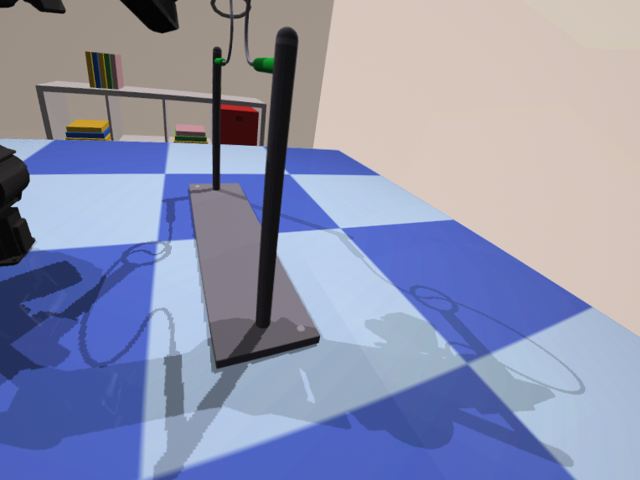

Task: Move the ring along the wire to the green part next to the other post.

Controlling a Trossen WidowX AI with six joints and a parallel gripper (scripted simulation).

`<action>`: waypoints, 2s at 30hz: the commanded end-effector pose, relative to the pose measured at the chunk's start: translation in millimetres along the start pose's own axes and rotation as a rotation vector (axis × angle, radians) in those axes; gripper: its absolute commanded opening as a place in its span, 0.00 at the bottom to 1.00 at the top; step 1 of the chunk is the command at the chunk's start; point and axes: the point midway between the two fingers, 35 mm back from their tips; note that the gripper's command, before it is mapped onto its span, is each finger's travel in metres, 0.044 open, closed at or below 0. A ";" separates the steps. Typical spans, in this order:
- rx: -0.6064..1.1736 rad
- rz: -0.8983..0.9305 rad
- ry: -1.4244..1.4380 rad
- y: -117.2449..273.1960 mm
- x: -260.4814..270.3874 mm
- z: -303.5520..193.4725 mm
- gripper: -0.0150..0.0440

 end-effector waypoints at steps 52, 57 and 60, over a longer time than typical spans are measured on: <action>0.084 0.543 -0.868 60.3 125.3 86.5 0.00; 0.083 0.607 -0.976 69.1 130.6 102.5 0.00; 0.077 0.640 -1.044 73.8 133.2 112.6 0.00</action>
Point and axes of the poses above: the point midway between the two fingers, 35 mm back from their tips, its own y axis back along the fingers, its own x axis across the jaws, z = x × y, and after that the axes turned 10 degrees about y, right-handed
